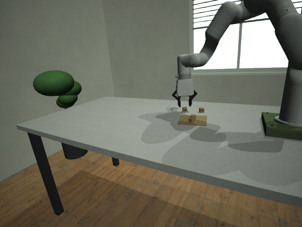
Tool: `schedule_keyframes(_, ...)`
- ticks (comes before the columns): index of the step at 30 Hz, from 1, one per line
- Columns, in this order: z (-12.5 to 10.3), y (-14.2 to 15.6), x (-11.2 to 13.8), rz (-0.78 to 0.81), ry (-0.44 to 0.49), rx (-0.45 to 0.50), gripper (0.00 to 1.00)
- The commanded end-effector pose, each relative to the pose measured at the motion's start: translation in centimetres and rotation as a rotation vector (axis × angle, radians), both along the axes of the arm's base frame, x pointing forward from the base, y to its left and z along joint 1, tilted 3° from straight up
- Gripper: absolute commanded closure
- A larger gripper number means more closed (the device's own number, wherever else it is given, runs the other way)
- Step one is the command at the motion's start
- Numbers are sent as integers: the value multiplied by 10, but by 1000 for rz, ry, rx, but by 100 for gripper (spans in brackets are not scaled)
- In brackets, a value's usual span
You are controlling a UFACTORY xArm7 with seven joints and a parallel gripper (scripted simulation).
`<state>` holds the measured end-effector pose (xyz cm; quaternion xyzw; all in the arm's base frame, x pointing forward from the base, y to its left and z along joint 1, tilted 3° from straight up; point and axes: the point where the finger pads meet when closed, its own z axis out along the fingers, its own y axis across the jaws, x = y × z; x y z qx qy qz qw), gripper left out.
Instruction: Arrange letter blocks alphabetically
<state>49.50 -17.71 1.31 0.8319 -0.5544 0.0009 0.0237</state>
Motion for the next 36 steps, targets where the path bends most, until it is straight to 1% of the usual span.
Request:
schedule_keyframes(1, 2, 0, 2, 0, -5, -1, 37)
schedule_keyframes(21, 1, -1, 2, 0, -5, -1, 37)
schedule_keyframes(36, -18, -1, 1, 0, -5, -1, 37)
